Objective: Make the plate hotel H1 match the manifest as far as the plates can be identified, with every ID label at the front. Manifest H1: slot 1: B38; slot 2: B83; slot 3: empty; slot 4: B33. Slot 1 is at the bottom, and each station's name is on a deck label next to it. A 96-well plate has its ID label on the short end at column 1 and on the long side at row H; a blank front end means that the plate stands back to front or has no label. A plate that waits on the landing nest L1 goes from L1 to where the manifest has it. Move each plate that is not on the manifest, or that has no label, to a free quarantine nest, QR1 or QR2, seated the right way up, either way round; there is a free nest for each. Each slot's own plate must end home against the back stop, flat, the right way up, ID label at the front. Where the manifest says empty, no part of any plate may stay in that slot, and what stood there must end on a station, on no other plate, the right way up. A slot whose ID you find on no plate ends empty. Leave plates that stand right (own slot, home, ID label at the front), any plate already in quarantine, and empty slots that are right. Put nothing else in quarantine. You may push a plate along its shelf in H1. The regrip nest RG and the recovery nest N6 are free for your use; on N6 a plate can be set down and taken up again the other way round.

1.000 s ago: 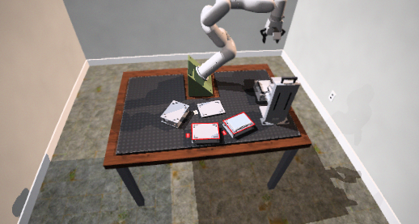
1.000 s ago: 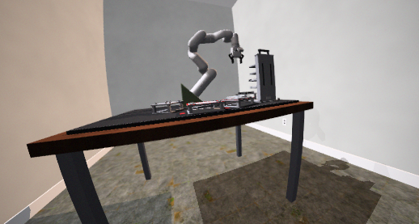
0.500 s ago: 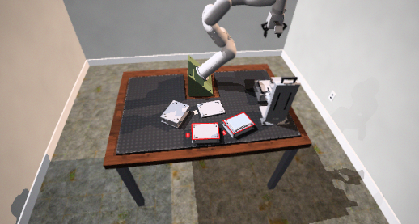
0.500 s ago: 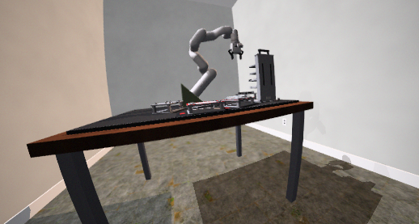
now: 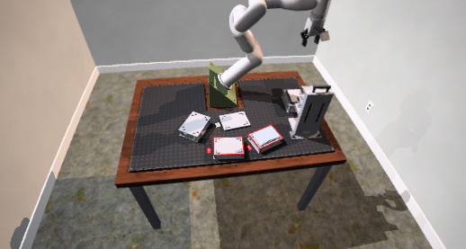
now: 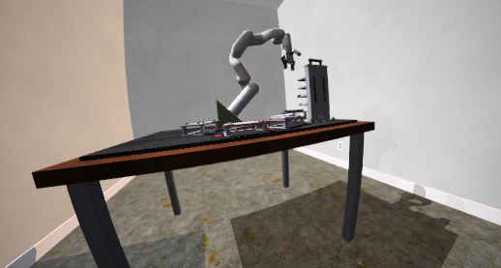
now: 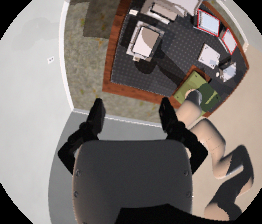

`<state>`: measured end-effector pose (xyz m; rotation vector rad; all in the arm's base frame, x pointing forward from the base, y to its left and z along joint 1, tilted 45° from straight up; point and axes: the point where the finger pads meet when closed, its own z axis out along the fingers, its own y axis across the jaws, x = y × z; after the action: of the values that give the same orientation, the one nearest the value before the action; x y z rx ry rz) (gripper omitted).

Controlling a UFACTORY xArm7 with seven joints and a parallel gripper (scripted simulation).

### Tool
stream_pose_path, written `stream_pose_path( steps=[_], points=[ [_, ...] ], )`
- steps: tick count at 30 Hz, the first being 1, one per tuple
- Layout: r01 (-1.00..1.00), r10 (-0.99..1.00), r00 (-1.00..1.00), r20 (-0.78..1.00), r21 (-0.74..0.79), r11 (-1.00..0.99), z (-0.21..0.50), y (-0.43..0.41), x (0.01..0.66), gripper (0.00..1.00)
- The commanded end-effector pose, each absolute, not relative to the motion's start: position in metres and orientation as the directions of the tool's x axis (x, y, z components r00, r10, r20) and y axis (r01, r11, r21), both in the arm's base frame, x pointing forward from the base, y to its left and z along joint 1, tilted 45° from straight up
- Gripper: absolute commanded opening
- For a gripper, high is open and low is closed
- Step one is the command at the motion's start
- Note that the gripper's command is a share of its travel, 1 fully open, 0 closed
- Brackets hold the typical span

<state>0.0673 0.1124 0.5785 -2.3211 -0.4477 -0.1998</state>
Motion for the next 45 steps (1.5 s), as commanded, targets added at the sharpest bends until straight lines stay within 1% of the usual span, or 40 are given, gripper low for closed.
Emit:
stream_pose_path(
  steps=[1, 3, 7, 18, 20, 28, 35, 37, 39, 45],
  points=[
    [0.508, 0.354, 0.861, 0.365, -0.606, -0.612, 0.591, 0.122, 0.083, 1.00],
    [0.508, 0.354, 0.861, 0.365, -0.606, -0.612, 0.591, 0.122, 0.083, 1.00],
    [0.618, 0.432, 0.786, 0.443, -0.552, -0.559, 0.601, 0.131, 0.098, 1.00],
    [0.859, 0.603, 0.512, 0.611, -0.357, -0.367, 0.626, 0.157, 0.136, 1.00],
    [0.859, 0.603, 0.512, 0.611, -0.357, -0.367, 0.626, 0.157, 0.136, 1.00],
    [0.963, 0.679, 0.268, 0.684, -0.184, -0.195, 0.626, 0.157, 0.136, 1.00],
    [0.999, 0.706, 0.038, 0.708, -0.021, -0.033, 0.626, 0.157, 0.136, 1.00],
    [0.999, 0.706, 0.038, 0.708, -0.021, -0.033, 0.626, 0.157, 0.136, 1.00],
    [1.000, 0.706, -0.029, 0.707, 0.027, 0.014, 0.626, 0.157, 0.136, 1.00],
    [0.999, 0.706, -0.033, 0.707, 0.029, 0.017, 0.626, 0.157, 0.136, 1.00]
  ],
)
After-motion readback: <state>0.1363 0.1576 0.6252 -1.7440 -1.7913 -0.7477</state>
